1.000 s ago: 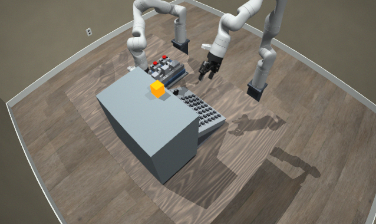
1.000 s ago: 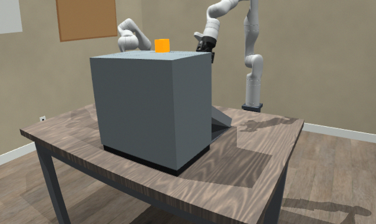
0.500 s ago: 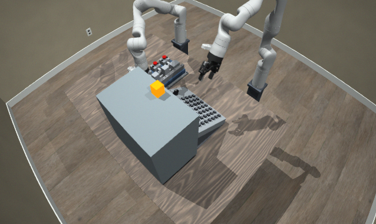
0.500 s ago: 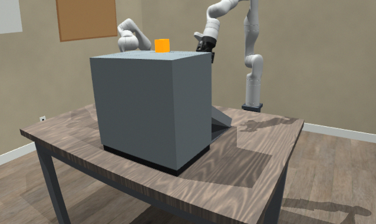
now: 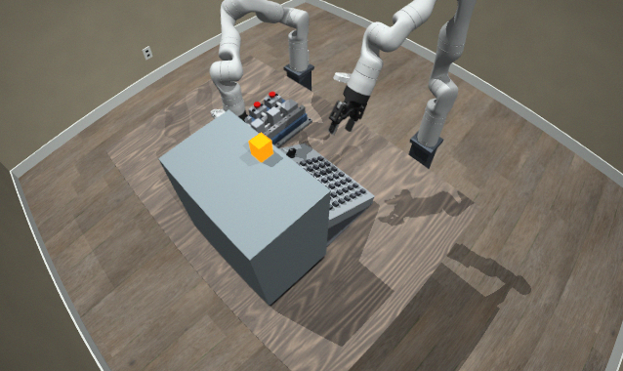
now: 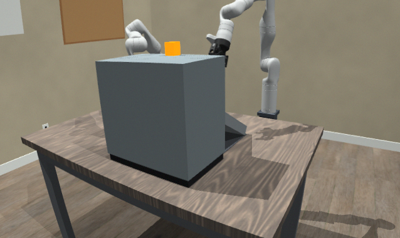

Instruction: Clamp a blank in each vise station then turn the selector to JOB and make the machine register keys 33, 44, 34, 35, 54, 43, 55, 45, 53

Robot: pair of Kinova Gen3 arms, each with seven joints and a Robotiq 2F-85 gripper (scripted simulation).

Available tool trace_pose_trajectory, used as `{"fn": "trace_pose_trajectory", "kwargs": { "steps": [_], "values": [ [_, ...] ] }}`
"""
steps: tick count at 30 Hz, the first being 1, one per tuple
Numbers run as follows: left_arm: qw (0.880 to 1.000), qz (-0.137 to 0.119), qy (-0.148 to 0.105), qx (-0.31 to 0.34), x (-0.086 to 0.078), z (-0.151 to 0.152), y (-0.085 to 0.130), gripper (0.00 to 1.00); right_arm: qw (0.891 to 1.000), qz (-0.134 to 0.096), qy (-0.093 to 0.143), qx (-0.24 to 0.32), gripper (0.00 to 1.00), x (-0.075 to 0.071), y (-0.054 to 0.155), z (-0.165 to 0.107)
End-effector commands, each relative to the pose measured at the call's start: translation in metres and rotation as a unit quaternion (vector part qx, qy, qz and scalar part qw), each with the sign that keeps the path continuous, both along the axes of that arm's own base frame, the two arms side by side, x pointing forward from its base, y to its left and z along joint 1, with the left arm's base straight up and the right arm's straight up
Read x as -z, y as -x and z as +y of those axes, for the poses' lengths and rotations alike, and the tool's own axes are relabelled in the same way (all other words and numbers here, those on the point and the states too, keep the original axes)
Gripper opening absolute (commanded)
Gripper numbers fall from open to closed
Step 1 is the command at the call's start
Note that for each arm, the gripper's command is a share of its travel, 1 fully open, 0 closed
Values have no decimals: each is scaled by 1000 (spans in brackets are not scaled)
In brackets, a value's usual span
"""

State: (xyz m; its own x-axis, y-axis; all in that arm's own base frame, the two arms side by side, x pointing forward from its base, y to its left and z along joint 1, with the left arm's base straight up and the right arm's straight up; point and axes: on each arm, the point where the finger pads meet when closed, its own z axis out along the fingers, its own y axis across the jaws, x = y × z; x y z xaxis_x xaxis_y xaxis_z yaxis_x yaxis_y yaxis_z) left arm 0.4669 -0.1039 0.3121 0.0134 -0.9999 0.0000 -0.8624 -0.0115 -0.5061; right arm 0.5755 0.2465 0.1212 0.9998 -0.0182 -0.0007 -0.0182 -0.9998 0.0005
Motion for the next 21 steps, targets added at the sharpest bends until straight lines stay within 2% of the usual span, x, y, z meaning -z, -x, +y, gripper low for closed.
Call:
{"fn": "trace_pose_trajectory", "kwargs": {
  "steps": [1, 5, 7, 10, 12, 18, 19, 21],
  "values": [
    [1000, -1, 0, 0, -1, 0, 0, 1000, 1000, -1, -1, 0, 705, -33, 0, 0],
    [1000, -1, 0, 0, -1, 0, 0, 1000, 1000, -1, -1, 0, 705, -90, 0, 0],
    [1000, -1, 0, 0, -1, 0, 0, 1000, 1000, -1, -1, 0, 705, -90, 0, 0],
    [1000, -1, 0, 0, -1, 0, 0, 1000, 1000, -1, -1, 0, 705, -115, 0, 0],
    [1000, -1, 0, 0, -1, 0, 0, 1000, 1000, -1, -1, 0, 705, -120, 0, 0],
    [1000, -1, 0, 0, -1, 0, 0, 1000, 1000, -1, -1, 0, 705, -121, 0, 0],
    [1000, -1, 0, 0, -1, 0, 0, 1000, 1000, -1, -1, 0, 99, -121, 0, 0],
    [1000, -1, 0, 0, -1, 0, 0, 1000, 1000, -1, -1, 0, 99, -121, 0, 0]
  ]
}}
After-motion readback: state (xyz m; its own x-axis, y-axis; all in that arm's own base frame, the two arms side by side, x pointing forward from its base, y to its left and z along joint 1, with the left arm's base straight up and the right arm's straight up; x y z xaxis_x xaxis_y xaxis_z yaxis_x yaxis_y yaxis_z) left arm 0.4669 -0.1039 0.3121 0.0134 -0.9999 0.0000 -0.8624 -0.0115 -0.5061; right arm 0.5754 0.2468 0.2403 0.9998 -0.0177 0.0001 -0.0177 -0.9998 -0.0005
